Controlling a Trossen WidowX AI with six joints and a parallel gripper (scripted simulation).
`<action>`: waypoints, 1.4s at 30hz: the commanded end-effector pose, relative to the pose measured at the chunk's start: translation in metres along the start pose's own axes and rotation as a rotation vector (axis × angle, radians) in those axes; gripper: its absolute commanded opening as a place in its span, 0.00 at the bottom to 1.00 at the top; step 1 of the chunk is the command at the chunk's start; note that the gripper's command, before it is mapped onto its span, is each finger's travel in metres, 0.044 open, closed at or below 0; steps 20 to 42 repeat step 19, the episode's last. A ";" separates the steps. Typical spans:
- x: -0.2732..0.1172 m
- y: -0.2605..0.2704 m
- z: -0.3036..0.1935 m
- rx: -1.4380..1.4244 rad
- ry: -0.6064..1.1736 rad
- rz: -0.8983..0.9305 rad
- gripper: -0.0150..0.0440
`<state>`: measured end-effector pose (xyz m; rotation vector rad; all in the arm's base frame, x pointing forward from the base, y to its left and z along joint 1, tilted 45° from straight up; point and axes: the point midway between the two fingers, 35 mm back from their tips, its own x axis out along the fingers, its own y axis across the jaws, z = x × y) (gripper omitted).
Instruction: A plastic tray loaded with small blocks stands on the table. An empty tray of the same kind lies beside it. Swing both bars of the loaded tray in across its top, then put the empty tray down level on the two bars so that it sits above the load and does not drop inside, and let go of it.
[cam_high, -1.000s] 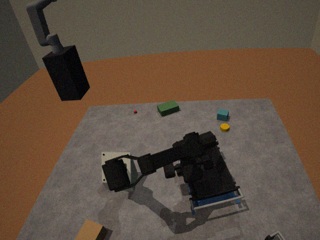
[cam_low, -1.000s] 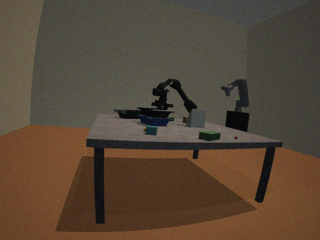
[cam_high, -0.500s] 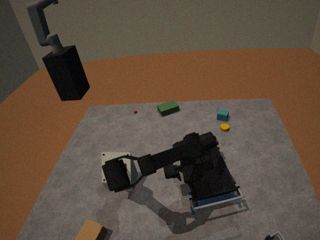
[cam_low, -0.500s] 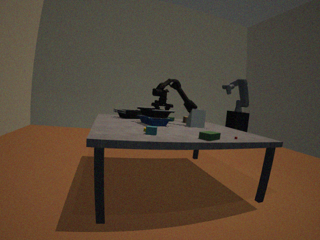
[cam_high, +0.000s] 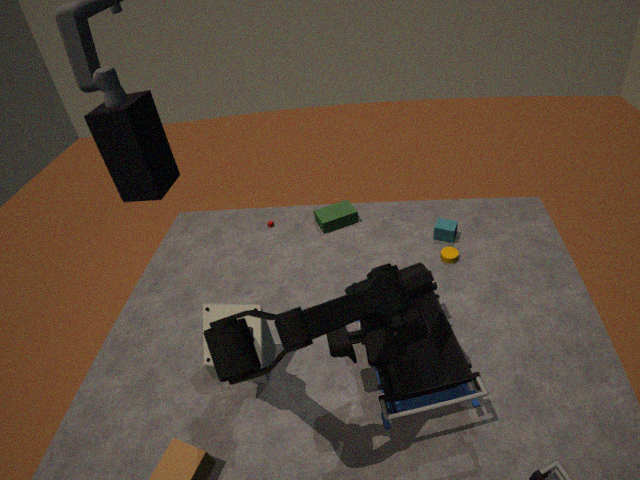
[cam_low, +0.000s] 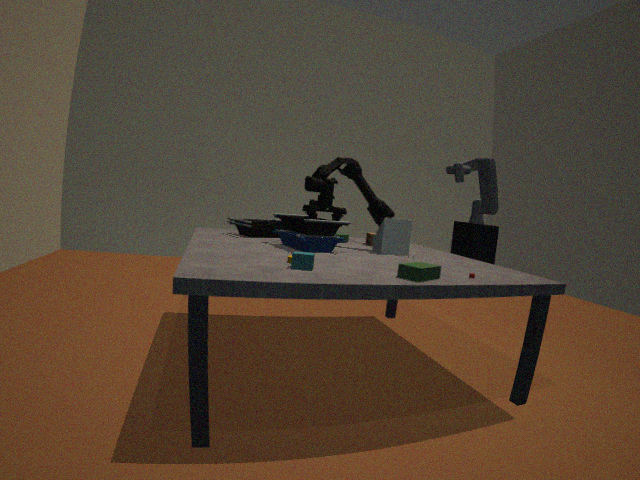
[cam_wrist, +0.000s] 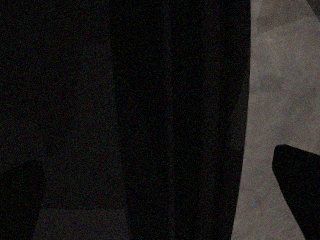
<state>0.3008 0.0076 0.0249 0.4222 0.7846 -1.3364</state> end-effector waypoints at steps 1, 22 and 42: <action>-0.012 0.003 -0.001 0.002 0.004 0.005 1.00; -0.108 0.000 -0.001 -0.003 0.004 0.001 1.00; -0.108 0.000 -0.001 -0.003 0.004 0.001 1.00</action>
